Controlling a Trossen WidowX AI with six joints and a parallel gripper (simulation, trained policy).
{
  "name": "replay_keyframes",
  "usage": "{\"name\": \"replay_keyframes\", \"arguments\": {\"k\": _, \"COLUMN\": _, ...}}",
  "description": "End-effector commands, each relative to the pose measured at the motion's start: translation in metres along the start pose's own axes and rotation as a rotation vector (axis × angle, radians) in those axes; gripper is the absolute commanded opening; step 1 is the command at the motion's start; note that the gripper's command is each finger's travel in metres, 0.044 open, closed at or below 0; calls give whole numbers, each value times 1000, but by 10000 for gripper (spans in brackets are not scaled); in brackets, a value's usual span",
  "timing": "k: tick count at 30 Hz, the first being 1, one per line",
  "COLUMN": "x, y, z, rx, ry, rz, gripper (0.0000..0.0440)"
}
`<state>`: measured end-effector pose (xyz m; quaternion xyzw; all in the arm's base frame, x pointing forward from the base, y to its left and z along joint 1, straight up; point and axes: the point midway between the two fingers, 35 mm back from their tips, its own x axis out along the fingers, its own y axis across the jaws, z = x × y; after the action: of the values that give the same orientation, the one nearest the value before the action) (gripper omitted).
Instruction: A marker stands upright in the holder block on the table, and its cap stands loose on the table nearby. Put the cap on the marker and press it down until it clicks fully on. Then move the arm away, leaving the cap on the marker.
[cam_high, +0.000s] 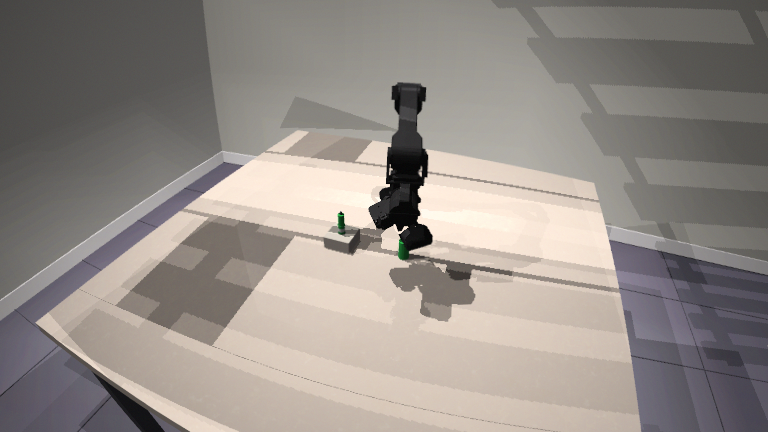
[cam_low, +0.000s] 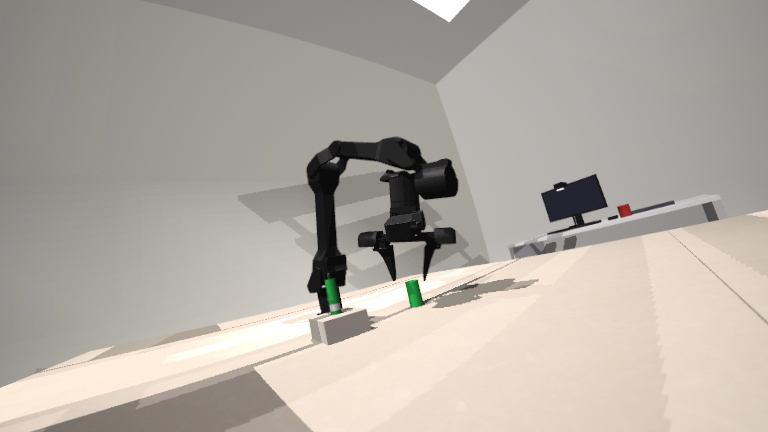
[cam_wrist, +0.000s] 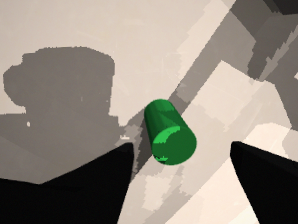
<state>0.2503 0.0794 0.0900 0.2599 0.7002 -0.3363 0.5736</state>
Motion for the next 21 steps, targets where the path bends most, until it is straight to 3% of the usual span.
{"name": "replay_keyframes", "arguments": {"k": 1, "x": 12, "y": -1, "z": 0, "rx": -22, "ry": 3, "rz": -25, "gripper": 274}}
{"name": "replay_keyframes", "arguments": {"k": 15, "x": 35, "y": -1, "z": 0, "rx": -78, "ry": -15, "rz": -39, "gripper": 225}}
{"name": "replay_keyframes", "arguments": {"k": 21, "x": 29, "y": -1, "z": 2, "rx": -90, "ry": -41, "rz": -23, "gripper": 77}}
